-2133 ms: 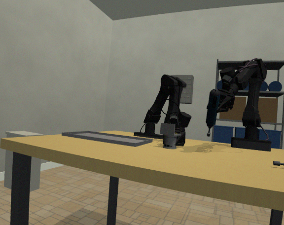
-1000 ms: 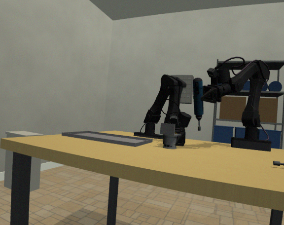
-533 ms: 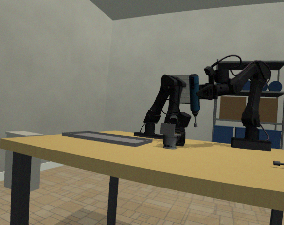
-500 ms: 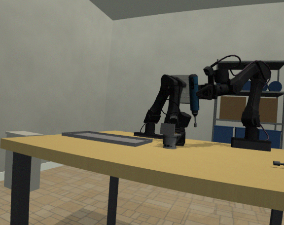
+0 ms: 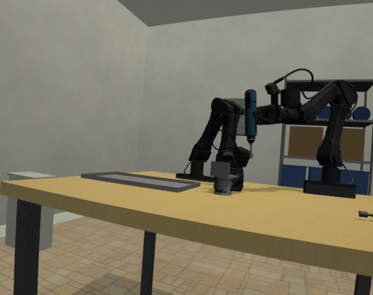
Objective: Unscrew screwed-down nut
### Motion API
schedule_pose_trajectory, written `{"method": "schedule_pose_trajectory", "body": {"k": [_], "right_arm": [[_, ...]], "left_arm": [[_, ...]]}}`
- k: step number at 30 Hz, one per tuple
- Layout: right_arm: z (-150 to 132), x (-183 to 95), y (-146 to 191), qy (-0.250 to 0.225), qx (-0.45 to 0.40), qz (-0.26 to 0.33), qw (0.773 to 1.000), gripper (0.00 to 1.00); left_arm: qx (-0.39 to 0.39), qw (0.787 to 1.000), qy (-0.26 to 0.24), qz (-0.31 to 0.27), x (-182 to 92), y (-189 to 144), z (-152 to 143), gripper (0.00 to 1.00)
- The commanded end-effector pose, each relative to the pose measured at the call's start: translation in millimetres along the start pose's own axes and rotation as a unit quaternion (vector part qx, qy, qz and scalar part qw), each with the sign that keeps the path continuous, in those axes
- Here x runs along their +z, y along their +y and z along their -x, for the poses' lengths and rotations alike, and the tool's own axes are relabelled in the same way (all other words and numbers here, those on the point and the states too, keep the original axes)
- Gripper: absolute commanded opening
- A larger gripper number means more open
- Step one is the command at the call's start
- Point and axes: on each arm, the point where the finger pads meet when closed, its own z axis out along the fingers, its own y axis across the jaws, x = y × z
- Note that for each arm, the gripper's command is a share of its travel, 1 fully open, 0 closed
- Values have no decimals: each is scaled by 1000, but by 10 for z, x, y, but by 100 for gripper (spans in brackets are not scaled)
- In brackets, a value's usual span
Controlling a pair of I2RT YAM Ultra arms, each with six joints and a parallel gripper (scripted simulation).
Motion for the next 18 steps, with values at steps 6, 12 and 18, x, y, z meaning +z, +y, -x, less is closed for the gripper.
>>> {"method": "schedule_pose_trajectory", "body": {"k": [6,12,18], "right_arm": [[-22,30,23,5,-1,1,1000,59],[-22,30,23,5,-1,1,1000,59],[-22,30,23,5,-1,1,1000,59]], "left_arm": [[10,996,-89,6,15,51,523,42],[11,995,-97,3,1,28,568,42],[8,995,-103,3,-7,27,603,42]]}}
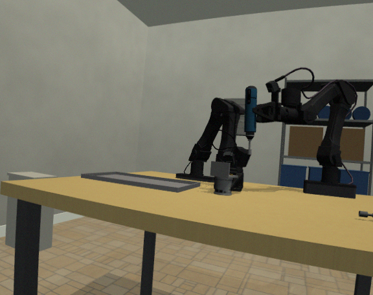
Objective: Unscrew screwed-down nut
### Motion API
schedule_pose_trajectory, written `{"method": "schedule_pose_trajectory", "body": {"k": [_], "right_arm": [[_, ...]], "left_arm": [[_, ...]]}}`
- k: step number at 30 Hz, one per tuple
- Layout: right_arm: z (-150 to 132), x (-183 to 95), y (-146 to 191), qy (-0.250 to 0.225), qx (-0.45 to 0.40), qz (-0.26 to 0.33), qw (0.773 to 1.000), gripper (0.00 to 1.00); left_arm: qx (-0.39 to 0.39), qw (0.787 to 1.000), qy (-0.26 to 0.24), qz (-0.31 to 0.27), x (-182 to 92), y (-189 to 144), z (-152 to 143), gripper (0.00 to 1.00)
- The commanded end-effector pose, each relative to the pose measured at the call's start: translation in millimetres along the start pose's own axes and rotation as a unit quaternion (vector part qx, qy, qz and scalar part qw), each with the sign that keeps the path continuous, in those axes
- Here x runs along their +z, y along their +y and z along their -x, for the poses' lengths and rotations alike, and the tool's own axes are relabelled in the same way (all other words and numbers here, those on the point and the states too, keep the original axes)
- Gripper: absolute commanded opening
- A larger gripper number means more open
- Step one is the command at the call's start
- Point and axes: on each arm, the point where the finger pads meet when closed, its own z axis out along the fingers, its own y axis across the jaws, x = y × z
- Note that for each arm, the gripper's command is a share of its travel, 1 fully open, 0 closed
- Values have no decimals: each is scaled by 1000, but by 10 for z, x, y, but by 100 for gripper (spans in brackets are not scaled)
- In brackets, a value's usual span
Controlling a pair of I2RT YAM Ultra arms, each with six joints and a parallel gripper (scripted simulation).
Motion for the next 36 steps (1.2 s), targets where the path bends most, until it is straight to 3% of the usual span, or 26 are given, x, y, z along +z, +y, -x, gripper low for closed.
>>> {"method": "schedule_pose_trajectory", "body": {"k": [1,36], "right_arm": [[-22,30,23,5,-1,1,1000,59],[-22,30,23,5,-1,1,1000,59]], "left_arm": [[1,997,-77,3,7,25,486,42],[-6,995,-98,4,-38,23,635,42]]}}
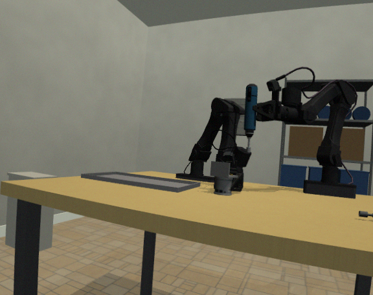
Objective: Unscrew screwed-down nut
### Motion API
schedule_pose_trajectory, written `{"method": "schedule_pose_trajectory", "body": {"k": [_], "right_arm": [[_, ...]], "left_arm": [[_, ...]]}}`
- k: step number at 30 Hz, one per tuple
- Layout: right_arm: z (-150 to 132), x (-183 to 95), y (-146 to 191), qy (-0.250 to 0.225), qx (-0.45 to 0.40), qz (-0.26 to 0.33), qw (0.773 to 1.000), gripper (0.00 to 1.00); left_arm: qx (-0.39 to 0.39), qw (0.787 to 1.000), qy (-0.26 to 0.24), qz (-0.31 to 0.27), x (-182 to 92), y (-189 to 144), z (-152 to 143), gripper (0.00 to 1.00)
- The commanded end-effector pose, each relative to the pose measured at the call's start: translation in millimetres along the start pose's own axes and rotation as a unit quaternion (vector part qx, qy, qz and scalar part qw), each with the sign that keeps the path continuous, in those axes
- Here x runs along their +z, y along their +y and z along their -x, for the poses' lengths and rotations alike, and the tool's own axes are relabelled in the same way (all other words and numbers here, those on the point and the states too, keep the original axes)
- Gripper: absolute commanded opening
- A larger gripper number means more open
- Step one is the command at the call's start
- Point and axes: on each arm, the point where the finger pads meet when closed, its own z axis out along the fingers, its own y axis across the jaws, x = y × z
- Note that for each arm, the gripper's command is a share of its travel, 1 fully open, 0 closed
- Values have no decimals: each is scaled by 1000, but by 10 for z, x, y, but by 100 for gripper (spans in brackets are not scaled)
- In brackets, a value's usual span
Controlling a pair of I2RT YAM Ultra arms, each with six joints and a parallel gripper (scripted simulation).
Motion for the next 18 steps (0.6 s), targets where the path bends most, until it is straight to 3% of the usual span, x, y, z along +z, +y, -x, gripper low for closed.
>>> {"method": "schedule_pose_trajectory", "body": {"k": [1,18], "right_arm": [[-22,30,23,5,-1,1,1000,59],[-22,30,23,5,-1,1,1000,59]], "left_arm": [[-5,996,-84,4,-22,22,567,42],[-5,996,-88,4,-31,21,597,42]]}}
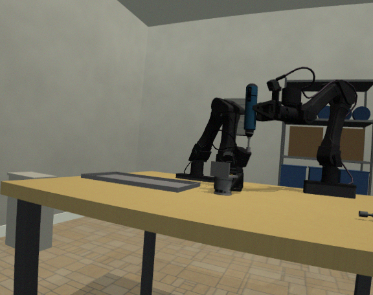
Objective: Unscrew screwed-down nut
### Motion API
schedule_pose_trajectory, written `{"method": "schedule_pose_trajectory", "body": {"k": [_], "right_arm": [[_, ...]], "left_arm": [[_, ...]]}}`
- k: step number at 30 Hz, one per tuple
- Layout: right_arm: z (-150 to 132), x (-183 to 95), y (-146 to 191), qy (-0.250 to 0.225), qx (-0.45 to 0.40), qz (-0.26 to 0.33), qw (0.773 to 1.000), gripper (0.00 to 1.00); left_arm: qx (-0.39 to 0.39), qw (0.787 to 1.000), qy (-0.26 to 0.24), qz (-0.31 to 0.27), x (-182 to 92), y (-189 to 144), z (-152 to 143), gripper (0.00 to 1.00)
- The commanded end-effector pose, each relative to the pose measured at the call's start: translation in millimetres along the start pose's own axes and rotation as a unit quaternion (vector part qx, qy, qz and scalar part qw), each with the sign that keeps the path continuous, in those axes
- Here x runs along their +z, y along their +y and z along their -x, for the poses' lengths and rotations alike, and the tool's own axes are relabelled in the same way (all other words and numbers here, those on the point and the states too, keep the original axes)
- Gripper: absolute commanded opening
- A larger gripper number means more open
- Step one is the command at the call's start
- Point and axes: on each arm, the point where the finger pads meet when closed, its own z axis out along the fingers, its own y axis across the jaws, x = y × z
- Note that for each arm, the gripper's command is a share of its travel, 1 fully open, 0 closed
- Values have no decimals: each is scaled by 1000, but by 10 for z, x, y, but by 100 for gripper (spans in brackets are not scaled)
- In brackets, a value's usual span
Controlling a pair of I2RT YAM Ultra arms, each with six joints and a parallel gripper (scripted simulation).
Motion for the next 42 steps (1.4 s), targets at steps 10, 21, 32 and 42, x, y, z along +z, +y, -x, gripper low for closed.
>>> {"method": "schedule_pose_trajectory", "body": {"k": [10,21,32,42], "right_arm": [[-22,30,23,5,-1,1,1000,59],[-22,30,23,5,-1,1,1000,59],[-22,30,23,5,-1,1,1000,59],[-22,30,23,5,-1,1,1000,59]], "left_arm": [[-5,996,-86,4,-30,20,596,42],[-5,996,-88,4,-33,19,612,42],[-5,996,-89,5,-35,19,622,42],[-5,996,-89,5,-36,19,629,42]]}}
